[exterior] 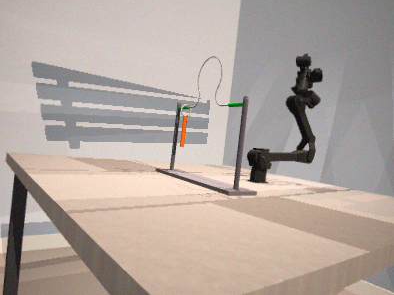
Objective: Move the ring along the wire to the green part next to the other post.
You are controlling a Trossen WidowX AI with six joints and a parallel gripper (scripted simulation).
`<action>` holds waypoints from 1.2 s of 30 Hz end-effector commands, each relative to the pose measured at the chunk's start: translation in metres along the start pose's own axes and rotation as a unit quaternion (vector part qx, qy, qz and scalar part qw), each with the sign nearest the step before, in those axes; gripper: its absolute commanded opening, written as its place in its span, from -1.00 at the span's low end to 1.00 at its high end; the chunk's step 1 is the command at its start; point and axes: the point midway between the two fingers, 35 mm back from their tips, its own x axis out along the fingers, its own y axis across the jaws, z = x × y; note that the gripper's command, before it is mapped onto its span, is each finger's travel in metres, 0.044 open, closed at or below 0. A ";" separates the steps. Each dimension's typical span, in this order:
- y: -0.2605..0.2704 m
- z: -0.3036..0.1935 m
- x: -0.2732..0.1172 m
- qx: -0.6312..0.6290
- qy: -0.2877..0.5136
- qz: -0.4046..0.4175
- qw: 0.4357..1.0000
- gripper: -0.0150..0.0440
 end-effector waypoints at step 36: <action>0.226 -0.299 -0.332 -0.083 0.290 0.628 0.717 0.05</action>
